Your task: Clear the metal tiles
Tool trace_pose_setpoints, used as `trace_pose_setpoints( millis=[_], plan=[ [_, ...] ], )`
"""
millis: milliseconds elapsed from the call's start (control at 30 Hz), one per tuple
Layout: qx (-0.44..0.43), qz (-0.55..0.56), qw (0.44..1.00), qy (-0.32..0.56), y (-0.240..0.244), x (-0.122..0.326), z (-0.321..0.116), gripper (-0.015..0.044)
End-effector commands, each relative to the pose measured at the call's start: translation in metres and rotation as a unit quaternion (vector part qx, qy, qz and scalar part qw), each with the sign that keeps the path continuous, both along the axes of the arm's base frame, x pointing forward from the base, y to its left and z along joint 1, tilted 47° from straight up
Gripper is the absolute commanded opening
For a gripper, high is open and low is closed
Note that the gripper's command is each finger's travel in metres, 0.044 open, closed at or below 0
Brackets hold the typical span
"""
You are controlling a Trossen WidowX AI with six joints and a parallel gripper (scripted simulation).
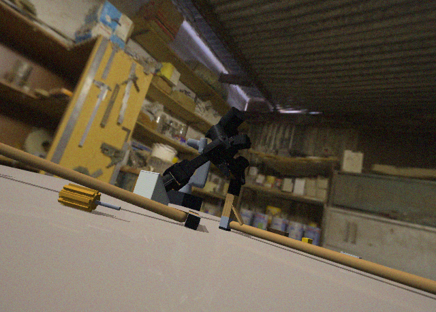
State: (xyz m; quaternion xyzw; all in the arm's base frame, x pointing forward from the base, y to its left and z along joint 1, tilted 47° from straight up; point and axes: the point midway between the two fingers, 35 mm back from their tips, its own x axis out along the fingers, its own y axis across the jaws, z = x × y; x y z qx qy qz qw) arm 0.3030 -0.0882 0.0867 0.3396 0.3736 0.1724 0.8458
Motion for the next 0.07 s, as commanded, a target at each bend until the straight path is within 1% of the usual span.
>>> trace_pose_setpoints(
  millis=[0, 33],
  plan=[
    [-0.001, 0.002, 1.0, -0.001, -0.0096, -0.0038, 0.0085, 0.044],
    [0.0, 0.002, 1.0, -0.001, -0.0115, -0.0049, 0.0101, 0.044]
  ],
)
